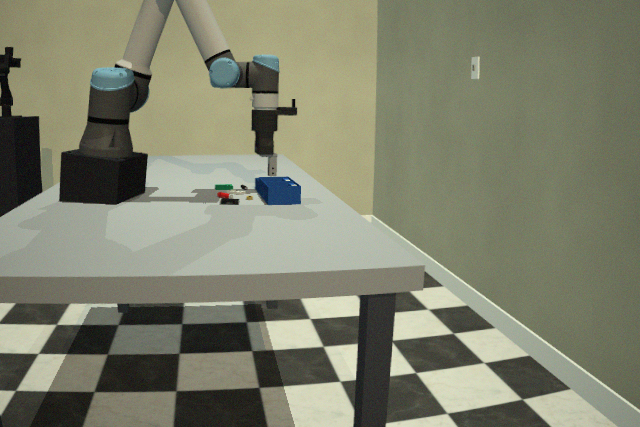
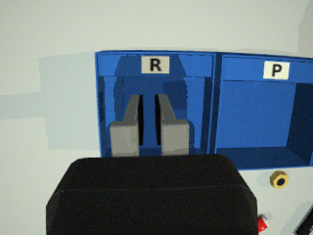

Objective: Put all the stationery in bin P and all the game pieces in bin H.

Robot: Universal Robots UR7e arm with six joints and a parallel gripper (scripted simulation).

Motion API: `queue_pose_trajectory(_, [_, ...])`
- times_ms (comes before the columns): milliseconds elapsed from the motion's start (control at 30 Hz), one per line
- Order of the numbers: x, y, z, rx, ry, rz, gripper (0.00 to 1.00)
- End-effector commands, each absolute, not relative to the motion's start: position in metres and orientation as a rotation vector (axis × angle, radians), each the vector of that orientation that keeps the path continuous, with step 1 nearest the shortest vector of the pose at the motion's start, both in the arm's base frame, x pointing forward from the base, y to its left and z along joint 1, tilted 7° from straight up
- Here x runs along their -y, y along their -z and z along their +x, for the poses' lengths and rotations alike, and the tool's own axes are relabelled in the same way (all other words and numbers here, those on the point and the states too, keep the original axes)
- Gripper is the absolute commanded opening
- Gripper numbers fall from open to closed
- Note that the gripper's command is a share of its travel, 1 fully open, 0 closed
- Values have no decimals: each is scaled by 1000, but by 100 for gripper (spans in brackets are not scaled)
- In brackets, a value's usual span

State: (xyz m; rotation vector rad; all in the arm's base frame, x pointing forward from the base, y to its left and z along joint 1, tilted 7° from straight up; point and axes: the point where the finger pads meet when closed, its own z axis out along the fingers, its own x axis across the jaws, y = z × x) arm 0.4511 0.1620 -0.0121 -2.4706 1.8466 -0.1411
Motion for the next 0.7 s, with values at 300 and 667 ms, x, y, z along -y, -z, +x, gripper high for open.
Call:
queue_pose_trajectory(300, [-161,38,457,-1846,151,-2465,31])
queue_pose_trajectory(667, [-162,37,458,-1843,154,-2464,31])
